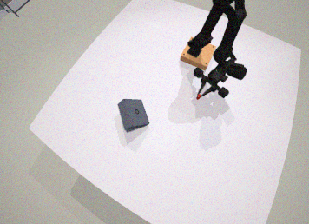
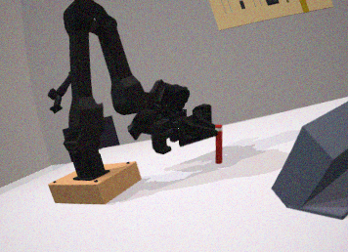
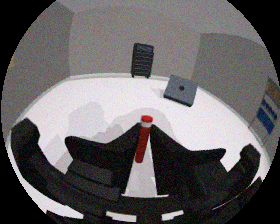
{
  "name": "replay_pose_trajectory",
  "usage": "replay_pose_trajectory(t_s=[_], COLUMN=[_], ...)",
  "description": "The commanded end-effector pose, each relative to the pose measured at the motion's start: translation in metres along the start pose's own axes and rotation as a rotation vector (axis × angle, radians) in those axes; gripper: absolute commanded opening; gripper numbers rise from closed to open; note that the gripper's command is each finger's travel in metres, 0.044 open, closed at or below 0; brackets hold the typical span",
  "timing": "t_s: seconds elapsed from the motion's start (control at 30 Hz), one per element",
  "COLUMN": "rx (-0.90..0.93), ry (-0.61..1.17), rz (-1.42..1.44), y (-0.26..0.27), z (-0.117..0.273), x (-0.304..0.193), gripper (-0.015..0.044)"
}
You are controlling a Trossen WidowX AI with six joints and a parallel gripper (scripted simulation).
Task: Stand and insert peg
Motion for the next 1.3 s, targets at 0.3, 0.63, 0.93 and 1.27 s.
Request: replay_pose_trajectory(t_s=[0.3,0.63,0.93,1.27], rx=[0.015,0.008,0.007,0.003], ry=[-0.085,-0.068,-0.068,-0.073], rz=[0.01,0.022,0.024,0.03], y=[-0.003,-0.0054,-0.0058,-0.0072], z=[0.0064,0.0062,0.0056,0.0079], x=[-0.0064,-0.0079,-0.0105,-0.0099], gripper=[0.005,0.005,0.005,0.005])
Point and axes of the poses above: the point midway between the two fingers, 35 mm back from their tips, its own z axis back along the fingers, its own y axis across the jaws, x = y × z, the point moved 3 cm from there along z, back along the fingers, and after that the axes turned 10 degrees about -z, right-handed, at the moved point
